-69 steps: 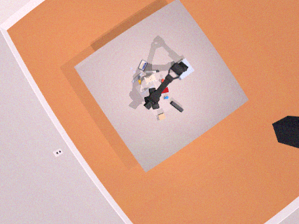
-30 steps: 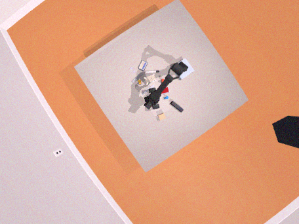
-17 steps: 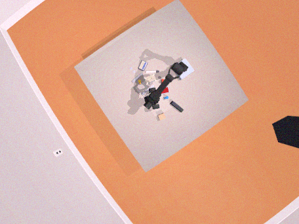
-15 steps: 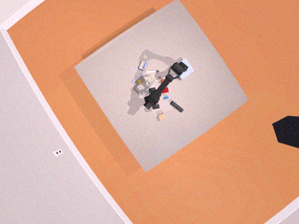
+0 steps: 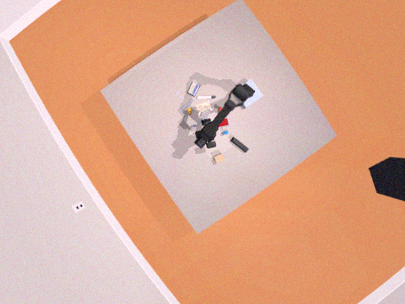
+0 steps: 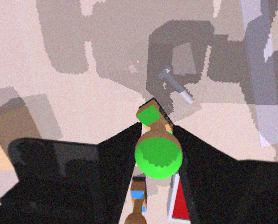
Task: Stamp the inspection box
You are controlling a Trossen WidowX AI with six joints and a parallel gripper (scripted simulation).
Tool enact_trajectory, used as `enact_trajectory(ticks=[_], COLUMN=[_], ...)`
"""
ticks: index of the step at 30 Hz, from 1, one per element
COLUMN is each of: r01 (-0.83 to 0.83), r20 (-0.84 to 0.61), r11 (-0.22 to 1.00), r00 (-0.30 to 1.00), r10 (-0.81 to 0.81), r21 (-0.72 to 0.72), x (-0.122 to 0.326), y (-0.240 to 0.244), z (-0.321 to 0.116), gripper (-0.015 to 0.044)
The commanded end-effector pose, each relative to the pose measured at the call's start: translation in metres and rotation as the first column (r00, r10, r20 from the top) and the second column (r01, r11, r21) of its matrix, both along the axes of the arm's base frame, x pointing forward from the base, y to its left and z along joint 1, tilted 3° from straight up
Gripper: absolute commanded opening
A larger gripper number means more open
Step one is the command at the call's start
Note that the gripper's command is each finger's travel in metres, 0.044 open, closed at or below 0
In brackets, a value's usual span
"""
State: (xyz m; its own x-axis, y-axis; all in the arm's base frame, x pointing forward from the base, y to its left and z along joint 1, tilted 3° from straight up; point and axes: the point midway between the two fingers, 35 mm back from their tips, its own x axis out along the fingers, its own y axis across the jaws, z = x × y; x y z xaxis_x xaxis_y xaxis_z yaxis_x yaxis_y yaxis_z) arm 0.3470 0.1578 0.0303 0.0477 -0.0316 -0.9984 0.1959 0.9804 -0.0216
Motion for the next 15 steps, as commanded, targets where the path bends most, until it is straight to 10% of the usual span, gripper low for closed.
enact_trajectory(ticks=[1, 15], r01=[-0.001, -0.001], r20=[0.002, 0.001], r11=[1.000, 1.000], r00=[1.000, 1.000], r10=[0.001, 0.001], r21=[0.007, 0.009], x=[0.0010, 0.0008], y=[0.0011, 0.0012], z=[0.0030, 0.0099], gripper=[0.0000, 0.0000])
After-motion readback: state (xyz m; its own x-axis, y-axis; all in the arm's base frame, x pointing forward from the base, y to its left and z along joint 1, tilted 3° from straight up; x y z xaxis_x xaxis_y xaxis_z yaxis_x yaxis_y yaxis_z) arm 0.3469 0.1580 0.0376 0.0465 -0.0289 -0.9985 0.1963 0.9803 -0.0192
